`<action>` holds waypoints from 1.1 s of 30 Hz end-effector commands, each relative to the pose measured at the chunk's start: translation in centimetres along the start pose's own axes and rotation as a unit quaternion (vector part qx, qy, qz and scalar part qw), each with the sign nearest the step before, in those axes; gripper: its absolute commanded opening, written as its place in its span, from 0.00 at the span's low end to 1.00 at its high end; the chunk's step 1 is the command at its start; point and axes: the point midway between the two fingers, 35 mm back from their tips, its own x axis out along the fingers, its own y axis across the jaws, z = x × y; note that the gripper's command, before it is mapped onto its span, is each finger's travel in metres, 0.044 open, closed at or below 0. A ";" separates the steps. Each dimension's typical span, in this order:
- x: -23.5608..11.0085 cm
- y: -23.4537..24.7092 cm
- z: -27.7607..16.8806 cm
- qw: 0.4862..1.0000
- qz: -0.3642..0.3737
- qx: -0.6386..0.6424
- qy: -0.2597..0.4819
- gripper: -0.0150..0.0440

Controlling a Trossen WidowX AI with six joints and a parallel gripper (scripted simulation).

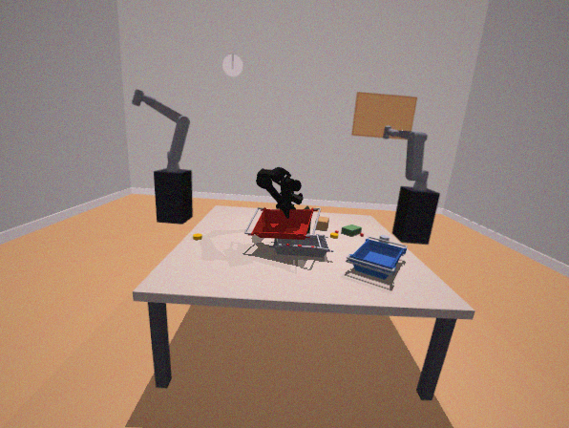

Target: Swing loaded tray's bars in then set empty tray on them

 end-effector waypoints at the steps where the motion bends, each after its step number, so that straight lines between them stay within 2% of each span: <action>1: -0.8 0.6 2.3 1.000 -0.012 -0.029 -0.003 0.25; 12: -1.2 3.0 7.2 0.994 -0.022 -0.103 0.010 0.25; 33: -1.2 3.0 7.2 0.994 -0.023 -0.104 0.010 0.25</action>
